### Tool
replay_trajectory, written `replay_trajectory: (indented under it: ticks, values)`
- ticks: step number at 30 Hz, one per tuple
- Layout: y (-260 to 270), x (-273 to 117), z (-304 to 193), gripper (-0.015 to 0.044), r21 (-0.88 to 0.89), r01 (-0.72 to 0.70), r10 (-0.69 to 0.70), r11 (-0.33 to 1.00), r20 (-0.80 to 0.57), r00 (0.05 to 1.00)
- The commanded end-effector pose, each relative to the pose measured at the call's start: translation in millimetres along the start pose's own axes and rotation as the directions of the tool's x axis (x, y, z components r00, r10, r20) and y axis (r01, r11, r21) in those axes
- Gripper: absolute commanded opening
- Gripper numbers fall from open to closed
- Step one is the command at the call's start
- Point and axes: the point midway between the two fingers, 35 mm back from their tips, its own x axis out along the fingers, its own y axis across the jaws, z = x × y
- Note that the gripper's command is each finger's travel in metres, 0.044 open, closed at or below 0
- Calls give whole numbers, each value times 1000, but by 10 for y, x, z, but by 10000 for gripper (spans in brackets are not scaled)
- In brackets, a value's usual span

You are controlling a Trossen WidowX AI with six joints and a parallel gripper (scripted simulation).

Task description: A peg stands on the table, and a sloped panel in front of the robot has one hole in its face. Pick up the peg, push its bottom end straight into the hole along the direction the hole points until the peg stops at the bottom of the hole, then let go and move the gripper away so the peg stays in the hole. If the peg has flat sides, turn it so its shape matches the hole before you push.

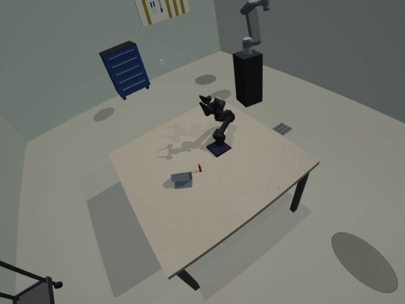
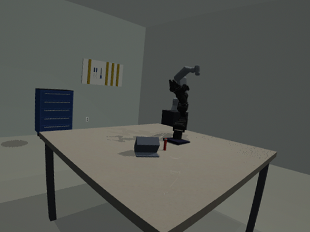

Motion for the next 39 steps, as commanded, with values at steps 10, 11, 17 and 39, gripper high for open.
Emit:
replay_trajectory:
  ticks: [10, 11, 17, 39]
  values:
    - [274, 114, -64, 440, -30, -100, 99, 994, -50, 994]
    - [325, 119, -80, 440, -42, -118, 115, 992, -54, 992]
    - [619, 140, -179, 440, -100, -220, 212, 970, -81, 974]
    - [1433, 246, -514, 440, -15, -507, 484, 862, -276, 831]
